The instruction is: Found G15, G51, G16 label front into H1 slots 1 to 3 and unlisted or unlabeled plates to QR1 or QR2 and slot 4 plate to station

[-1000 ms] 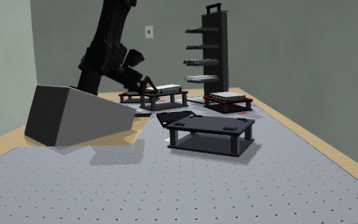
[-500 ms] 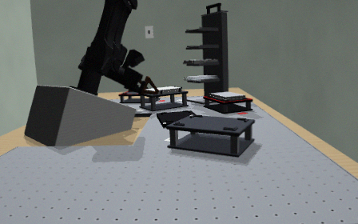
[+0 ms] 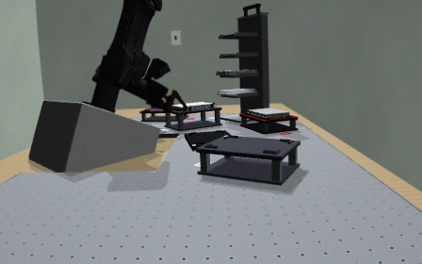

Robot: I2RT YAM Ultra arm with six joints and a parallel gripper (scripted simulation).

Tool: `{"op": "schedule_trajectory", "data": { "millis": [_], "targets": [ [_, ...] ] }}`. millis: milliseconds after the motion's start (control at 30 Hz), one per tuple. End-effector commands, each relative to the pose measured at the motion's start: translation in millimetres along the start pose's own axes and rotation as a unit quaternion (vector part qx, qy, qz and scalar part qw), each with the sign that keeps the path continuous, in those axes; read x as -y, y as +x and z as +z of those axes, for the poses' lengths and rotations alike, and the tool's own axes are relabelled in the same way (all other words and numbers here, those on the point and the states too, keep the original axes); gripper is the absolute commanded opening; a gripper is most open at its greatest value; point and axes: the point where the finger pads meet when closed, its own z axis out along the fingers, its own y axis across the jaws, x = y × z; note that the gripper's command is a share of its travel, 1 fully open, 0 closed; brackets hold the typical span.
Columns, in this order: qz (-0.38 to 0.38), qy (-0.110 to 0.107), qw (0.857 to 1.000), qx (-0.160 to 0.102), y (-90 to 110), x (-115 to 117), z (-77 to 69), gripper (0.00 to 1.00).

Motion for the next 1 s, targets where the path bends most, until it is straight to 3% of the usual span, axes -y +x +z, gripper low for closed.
{"op": "schedule_trajectory", "data": {
  "millis": [0, 967],
  "targets": [
    [0.002, 0.000, 1.000, 0.002, -2, 0, -1.0, 1.00],
    [0.000, 0.001, 1.000, 0.000, -36, 1, -25.5, 1.00]
  ]
}}
